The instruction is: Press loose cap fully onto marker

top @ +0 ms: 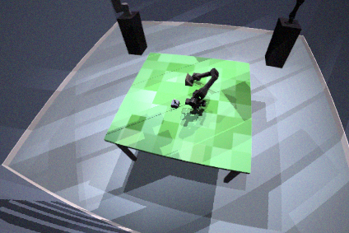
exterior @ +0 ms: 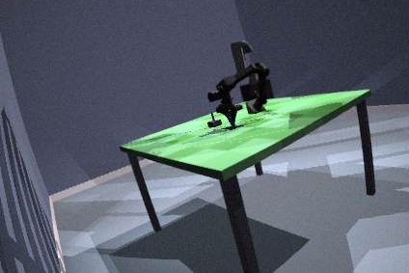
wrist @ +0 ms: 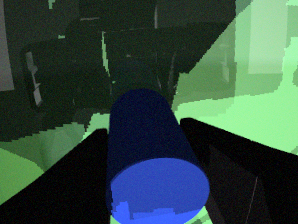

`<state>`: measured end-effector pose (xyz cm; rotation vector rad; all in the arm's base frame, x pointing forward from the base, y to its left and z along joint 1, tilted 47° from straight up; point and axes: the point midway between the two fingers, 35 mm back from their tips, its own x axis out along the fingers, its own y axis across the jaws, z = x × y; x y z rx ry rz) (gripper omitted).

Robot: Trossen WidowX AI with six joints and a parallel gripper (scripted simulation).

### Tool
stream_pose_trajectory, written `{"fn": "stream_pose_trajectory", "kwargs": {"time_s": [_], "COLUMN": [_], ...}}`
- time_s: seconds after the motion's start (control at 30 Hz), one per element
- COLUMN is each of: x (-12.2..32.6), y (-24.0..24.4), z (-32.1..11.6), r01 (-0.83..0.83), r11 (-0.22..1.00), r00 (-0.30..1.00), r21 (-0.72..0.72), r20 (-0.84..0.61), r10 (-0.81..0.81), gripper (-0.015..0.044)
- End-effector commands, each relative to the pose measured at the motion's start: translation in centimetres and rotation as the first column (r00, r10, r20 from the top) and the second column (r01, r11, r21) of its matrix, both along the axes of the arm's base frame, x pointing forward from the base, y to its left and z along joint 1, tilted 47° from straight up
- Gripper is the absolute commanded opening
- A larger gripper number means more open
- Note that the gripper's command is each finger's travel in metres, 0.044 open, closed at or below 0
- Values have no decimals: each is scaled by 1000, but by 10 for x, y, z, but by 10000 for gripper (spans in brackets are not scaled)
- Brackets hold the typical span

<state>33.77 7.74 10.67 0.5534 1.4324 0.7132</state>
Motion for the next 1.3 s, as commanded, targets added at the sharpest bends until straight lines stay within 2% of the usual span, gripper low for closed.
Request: {"fn": "stream_pose_trajectory", "kwargs": {"time_s": [0.0,0.7,1.27], "x": [2,1,16], "y": [-7,-40,-101], "z": [6,38,3], "r01": [-2,1,8], "r11": [1000,1000,1000], "r00": [1000,1000,1000], "r21": [-4,-2,-26], "r20": [10,4,5], "r10": [2,-1,-8], "gripper": [0,0,0]}}
